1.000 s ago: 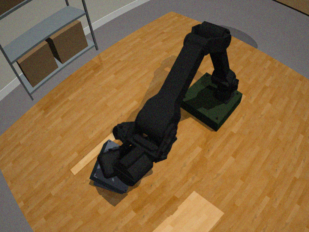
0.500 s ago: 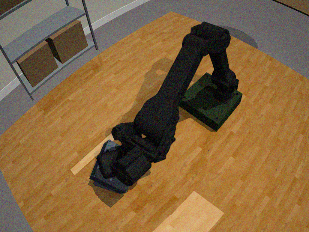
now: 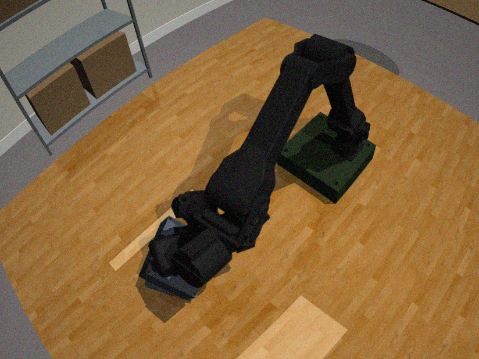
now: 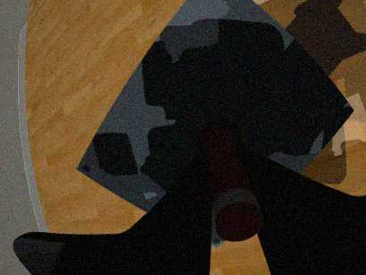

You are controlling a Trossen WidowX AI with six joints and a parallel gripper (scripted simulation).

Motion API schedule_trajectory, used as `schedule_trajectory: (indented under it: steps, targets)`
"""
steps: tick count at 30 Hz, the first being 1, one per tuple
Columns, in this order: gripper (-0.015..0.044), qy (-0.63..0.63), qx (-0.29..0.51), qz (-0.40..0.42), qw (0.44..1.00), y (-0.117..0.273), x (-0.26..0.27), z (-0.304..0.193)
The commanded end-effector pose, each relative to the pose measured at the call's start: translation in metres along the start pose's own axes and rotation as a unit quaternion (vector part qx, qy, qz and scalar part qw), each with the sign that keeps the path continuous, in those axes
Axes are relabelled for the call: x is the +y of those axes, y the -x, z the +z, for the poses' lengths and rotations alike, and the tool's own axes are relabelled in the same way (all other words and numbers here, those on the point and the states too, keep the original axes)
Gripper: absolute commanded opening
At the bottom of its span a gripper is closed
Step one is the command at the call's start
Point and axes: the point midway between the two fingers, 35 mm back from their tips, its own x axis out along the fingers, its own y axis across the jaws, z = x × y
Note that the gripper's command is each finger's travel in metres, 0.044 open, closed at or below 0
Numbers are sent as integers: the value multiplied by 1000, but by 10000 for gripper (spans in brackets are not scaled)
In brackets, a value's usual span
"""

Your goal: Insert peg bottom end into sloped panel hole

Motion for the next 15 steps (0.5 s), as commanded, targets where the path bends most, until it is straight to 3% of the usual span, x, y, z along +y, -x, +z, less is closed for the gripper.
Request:
schedule_trajectory:
  steps: [1, 15]
  targets:
    - [0, 1, -1, 0, 1000, -4, 0, 1]
    - [0, 1, -1, 0, 1000, -8, -1, 1]
